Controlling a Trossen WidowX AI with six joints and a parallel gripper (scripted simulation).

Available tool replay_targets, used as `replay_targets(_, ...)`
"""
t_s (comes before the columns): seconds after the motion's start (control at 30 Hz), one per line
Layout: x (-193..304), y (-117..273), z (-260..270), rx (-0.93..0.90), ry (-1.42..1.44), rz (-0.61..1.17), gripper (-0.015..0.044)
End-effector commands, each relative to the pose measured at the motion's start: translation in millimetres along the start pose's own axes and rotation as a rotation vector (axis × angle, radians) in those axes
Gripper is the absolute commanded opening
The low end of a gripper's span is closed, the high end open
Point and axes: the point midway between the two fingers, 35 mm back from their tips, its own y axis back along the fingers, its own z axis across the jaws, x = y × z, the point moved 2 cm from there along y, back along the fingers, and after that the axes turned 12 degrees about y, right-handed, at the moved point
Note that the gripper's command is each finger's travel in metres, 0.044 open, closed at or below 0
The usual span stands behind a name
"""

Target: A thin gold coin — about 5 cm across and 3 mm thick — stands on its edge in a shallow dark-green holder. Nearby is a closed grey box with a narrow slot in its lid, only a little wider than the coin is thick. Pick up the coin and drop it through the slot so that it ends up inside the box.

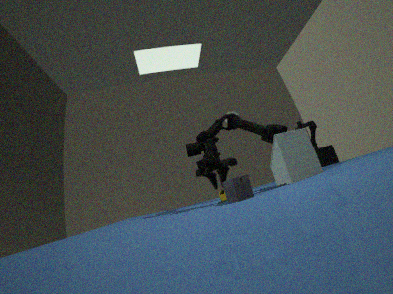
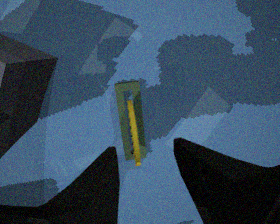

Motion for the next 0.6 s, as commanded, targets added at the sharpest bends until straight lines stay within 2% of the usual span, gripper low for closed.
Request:
replay_targets(0.0,1,-9,3,-0.01,0.01,0.011,0.0161)
replay_targets(0.57,2,-37,4,-0.009,0.01,0.012,0.0161)
